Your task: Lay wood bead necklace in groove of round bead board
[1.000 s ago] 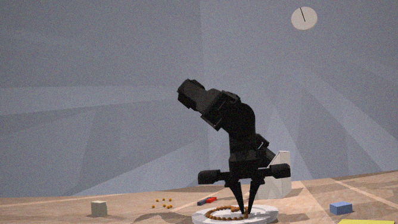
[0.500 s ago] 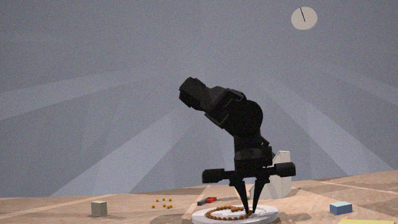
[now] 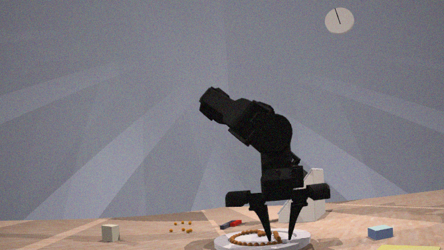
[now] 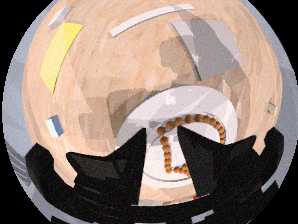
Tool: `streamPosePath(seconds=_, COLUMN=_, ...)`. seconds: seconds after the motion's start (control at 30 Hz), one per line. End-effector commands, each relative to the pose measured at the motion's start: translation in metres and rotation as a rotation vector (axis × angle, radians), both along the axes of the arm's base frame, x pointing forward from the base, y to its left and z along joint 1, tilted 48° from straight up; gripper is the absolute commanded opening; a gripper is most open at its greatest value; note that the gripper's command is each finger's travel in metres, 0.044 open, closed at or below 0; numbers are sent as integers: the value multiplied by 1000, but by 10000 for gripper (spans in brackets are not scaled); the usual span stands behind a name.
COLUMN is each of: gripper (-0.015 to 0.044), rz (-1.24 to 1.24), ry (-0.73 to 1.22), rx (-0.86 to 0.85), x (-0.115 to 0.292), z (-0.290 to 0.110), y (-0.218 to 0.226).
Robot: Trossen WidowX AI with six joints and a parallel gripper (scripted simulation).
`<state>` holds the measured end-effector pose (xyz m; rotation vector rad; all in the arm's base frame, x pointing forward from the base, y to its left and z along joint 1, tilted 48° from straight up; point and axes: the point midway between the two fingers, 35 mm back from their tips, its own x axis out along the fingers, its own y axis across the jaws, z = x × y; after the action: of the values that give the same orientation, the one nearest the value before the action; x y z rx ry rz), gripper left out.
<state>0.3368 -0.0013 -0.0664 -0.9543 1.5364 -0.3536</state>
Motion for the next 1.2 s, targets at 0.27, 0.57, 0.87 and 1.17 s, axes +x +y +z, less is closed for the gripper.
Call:
streamPosePath(seconds=0.27, gripper=440, rz=1, ry=7, rx=-2, x=-1, z=2, y=2)
streamPosePath(seconds=0.57, gripper=440, rz=0, ry=8, rx=-2, x=-1, z=3, y=3)
streamPosePath(seconds=0.87, gripper=440, rz=0, ry=8, rx=-2, x=-1, z=3, y=3)
streamPosePath(seconds=1.17, gripper=256, rz=163, ry=185, rx=-17, x=-13, z=29, y=21)
